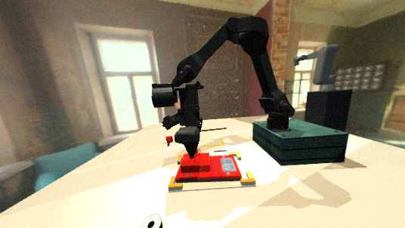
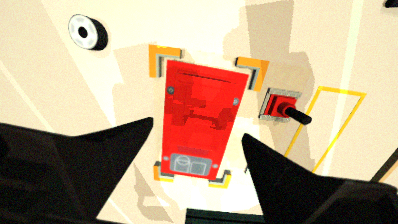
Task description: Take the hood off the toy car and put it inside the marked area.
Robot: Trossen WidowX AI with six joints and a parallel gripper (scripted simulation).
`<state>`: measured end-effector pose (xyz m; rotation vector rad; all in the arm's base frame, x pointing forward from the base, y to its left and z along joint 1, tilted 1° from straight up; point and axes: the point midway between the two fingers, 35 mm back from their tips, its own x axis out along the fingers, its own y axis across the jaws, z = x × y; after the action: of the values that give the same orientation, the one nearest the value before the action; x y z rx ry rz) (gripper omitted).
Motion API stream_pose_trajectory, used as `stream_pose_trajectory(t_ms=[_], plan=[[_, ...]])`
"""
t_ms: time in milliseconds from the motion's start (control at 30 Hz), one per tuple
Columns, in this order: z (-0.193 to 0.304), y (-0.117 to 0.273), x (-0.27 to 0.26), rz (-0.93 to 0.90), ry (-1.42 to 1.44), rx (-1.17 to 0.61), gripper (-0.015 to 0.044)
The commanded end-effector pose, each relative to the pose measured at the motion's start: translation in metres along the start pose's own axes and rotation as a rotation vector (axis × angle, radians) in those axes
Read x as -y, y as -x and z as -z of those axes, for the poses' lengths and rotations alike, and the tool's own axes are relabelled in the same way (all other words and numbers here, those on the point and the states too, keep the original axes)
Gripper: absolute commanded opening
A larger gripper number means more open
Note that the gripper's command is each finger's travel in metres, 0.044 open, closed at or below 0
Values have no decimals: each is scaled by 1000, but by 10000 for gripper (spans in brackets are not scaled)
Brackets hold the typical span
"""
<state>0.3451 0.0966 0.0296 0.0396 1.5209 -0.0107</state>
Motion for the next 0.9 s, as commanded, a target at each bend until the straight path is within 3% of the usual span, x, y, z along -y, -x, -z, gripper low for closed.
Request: stream_pose_trajectory(t_ms=[0, 867], plan=[[1, -4, 1, 5, 3, -3, 440], [2, -22, 1, 5, 3, -4, 440]])
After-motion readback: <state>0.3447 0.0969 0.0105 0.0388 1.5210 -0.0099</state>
